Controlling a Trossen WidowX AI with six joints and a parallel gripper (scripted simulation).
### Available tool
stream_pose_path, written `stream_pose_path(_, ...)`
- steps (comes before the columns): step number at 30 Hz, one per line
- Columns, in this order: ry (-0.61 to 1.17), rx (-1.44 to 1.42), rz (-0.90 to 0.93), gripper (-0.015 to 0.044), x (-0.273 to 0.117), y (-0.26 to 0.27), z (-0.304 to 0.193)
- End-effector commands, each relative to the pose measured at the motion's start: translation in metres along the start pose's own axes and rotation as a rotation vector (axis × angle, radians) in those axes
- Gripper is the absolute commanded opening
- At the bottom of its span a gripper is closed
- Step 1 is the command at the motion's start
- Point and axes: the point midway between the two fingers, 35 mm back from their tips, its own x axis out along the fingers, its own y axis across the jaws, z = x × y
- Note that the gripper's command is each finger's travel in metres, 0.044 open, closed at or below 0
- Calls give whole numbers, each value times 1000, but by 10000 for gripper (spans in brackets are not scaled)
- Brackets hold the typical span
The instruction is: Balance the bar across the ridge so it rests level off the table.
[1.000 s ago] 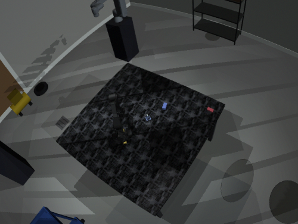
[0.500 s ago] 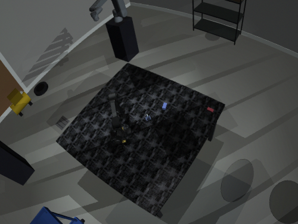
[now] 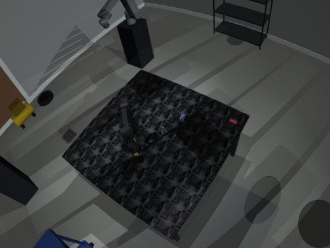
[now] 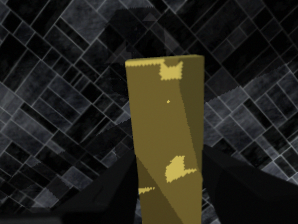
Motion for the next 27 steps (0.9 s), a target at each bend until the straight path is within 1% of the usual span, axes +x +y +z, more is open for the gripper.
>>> stream_pose_path(1, -6, 5, 3, 0, -11, 0, 0)
stream_pose_path(7, -6, 17, 4, 0, -21, 3, -2)
stream_pose_path(27, -3, 373, 12, 0, -23, 80, -6)
